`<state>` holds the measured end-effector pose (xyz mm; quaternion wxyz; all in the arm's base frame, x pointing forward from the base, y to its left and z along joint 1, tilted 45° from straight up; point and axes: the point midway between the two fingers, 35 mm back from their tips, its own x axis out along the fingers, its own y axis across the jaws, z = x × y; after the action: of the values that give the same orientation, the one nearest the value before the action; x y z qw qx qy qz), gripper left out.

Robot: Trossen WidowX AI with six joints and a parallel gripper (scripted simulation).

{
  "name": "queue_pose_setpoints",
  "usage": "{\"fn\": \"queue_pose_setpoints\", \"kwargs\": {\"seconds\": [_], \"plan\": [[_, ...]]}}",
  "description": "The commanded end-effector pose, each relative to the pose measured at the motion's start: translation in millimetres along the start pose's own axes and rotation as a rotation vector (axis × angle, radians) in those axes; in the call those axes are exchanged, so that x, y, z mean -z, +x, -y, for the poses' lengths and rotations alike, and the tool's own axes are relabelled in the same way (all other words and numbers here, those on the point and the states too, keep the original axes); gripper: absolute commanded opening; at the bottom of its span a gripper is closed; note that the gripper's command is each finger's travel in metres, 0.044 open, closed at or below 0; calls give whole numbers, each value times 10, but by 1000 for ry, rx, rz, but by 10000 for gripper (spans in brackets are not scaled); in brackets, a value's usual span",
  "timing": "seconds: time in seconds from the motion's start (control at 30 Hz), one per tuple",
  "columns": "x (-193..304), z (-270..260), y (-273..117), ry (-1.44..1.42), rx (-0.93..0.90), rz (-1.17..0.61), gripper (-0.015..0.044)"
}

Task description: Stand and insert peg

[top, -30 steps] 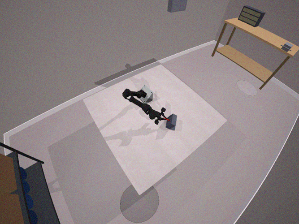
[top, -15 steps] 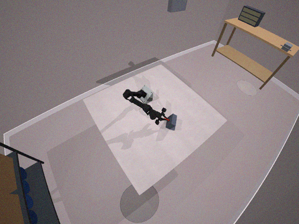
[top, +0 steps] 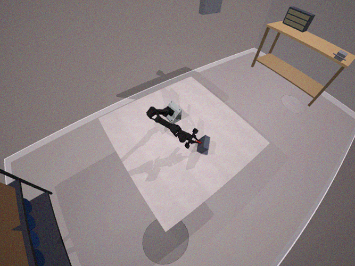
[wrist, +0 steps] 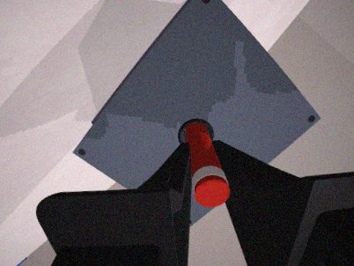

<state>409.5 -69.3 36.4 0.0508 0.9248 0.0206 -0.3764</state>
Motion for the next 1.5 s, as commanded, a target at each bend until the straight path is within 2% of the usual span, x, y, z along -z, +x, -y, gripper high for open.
{"fn": "queue_pose_setpoints", "kwargs": {"seconds": [0.0,0.37,0.93,1.47], "plan": [[26,-8,15,4,-3,-5,0],[2,-1,12,0,0,1,0],[7,-3,-17,0,0,1,440],[30,-17,-200,1,-1,-2,440]]}}
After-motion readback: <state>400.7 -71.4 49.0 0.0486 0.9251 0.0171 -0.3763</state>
